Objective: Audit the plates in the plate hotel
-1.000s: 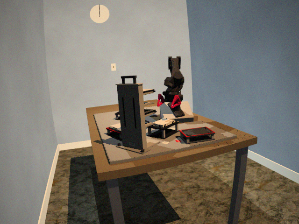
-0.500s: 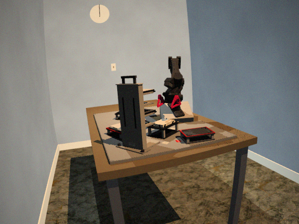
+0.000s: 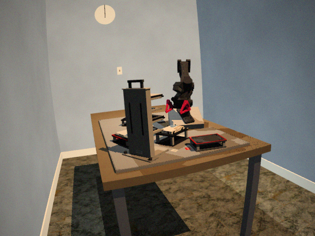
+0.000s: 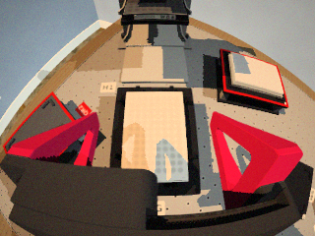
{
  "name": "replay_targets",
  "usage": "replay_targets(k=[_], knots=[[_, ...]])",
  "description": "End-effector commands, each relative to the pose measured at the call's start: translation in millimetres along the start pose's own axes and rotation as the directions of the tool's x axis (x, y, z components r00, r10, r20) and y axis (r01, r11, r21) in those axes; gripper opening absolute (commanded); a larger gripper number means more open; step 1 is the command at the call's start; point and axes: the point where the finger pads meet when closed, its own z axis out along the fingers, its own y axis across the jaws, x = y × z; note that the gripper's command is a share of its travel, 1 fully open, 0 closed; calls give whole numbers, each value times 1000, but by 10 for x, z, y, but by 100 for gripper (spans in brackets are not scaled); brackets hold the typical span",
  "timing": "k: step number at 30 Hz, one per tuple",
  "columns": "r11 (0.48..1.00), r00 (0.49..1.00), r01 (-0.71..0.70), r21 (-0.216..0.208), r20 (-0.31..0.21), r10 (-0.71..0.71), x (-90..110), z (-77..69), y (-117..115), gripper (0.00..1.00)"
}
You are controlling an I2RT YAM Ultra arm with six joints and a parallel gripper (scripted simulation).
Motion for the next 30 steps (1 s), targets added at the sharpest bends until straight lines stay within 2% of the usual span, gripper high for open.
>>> replay_targets(k=[1, 8, 9, 19, 21, 23, 25, 28, 29, 30], knots=[[1000, 1000, -8, -1, 14, 8, -56, -7, 12, 100], [1000, 1000, -8, -1, 14, 8, -56, -7, 12, 100], [1000, 1000, 4, 6, -7, -4, 89, 36, -1, 100], [1000, 1000, 4, 7, -7, -4, 378, 193, -11, 100], [1000, 1000, 4, 7, -7, -4, 378, 193, -11, 100], [1000, 1000, -11, -4, 19, 11, 246, 203, 49, 100], [1000, 999, -17, -9, 31, 18, 210, 186, 52, 100], [1000, 999, -17, -8, 29, 17, 214, 189, 51, 100], [1000, 1000, -7, -3, 9, 7, 349, 169, 7, 100], [1000, 1000, -14, -7, 18, 15, 335, 152, 9, 100]])
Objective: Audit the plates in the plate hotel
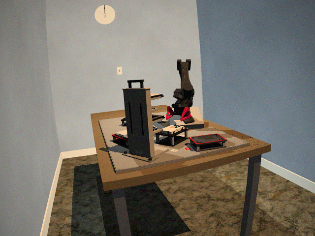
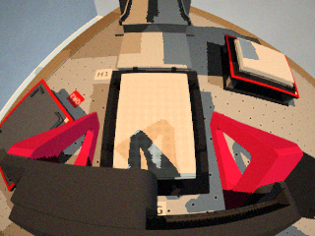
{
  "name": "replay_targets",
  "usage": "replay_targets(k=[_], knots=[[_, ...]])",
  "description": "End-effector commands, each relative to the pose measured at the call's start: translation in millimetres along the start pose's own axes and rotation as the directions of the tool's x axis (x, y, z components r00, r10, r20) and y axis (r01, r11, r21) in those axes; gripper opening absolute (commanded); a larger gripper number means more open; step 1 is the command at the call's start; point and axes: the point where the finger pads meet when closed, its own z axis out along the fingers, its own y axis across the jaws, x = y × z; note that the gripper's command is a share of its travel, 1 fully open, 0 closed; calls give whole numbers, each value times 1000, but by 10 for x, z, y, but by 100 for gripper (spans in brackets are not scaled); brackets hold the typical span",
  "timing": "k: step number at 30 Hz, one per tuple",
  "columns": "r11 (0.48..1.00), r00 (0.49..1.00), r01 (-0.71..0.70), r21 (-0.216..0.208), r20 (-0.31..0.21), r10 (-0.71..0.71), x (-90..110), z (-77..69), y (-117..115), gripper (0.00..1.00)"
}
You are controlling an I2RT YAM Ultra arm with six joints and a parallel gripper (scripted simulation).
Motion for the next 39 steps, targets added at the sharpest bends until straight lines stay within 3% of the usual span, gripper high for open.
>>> replay_targets(k=[1, 8, 9, 11, 23, 25, 26, 27, 29, 39], knots=[[1000, 999, -20, -9, 28, 21, -14, -44, 11, 100], [1000, 999, -21, -9, 28, 21, 48, -70, 11, 100], [999, 997, -43, -24, 61, 44, -127, -75, 86, 100], [1000, 999, -21, -9, 28, 21, 85, -85, 10, 100], [1000, 999, -21, -9, 27, 22, 234, -147, 10, 100], [1000, 999, -21, -9, 27, 22, 234, -147, 10, 100], [999, 997, -44, -23, 56, 45, 69, -138, 90, 100], [1000, 1000, -17, -6, 21, 17, 221, -104, 53, 100], [1000, 1000, 0, 5, 0, 0, 358, -105, -11, 100], [1000, 1000, 1, 4, 1, -1, 448, -77, -10, 100]])
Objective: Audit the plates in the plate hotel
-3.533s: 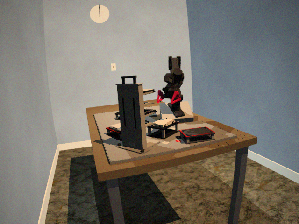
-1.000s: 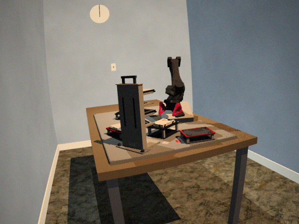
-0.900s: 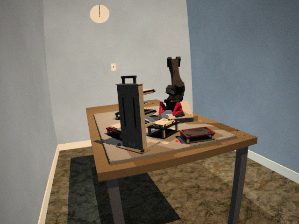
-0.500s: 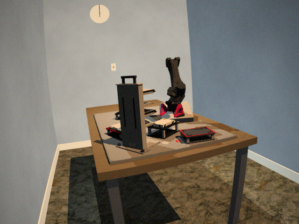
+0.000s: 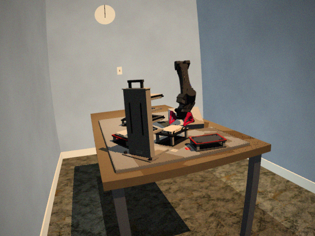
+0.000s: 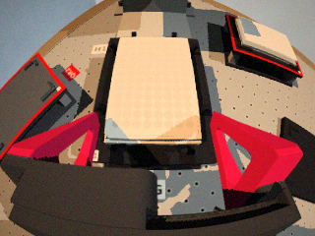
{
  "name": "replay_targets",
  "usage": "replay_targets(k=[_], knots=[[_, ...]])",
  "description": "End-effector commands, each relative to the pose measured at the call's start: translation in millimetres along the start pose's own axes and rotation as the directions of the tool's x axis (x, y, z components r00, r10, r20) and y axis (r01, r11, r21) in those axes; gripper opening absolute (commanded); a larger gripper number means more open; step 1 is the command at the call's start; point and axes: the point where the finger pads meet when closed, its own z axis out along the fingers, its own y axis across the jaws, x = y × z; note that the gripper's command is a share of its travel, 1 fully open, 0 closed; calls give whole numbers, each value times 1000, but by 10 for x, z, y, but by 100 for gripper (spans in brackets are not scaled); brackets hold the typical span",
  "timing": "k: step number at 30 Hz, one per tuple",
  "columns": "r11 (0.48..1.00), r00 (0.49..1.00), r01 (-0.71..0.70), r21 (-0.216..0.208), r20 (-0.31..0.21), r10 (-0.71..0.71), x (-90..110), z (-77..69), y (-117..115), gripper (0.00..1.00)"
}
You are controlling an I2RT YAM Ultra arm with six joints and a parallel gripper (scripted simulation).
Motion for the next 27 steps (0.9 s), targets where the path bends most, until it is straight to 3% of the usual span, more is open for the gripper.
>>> replay_targets(k=[1, 4, 6, 27], knots=[[1000, 1000, -15, 0, 19, 15, 6, 6, 9, 100], [1000, 999, -23, -2, 30, 23, -45, 17, 32, 100], [1000, 1000, -11, 1, 15, 11, 54, 11, 1, 100], [1000, 1000, -6, 1, 15, 6, 230, 65, -2, 100]])
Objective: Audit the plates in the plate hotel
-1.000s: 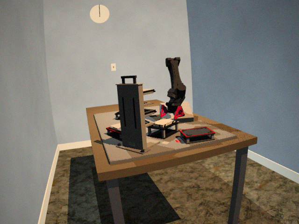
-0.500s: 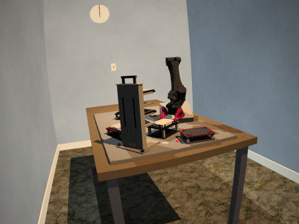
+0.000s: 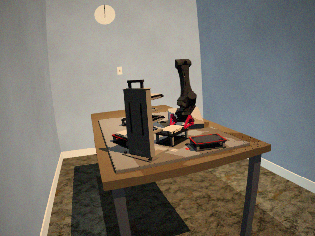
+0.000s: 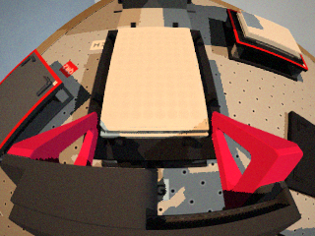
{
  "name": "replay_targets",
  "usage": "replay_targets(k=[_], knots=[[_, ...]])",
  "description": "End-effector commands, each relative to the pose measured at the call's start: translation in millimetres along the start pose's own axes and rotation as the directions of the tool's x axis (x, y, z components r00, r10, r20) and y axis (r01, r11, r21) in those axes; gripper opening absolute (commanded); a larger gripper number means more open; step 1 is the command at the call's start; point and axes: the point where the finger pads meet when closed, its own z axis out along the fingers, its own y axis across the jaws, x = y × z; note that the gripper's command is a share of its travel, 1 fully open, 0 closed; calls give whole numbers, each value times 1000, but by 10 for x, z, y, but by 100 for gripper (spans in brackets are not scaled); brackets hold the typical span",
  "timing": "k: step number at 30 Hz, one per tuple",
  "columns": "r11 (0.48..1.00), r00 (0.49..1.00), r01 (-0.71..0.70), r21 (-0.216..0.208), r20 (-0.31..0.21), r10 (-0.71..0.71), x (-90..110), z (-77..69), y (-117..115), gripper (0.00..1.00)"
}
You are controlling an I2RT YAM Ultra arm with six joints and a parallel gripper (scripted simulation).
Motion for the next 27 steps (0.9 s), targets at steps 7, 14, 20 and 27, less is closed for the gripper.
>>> replay_targets(k=[7, 14, 20, 27], knots=[[1000, 1000, -8, -3, 13, 8, -18, 12, 17, 100], [1000, 1000, -8, -3, 13, 8, -18, 12, 17, 86], [1000, 1000, -8, -3, 13, 8, -18, 12, 17, 86], [1000, 1000, -8, -3, 13, 8, -18, 12, 17, 86]])
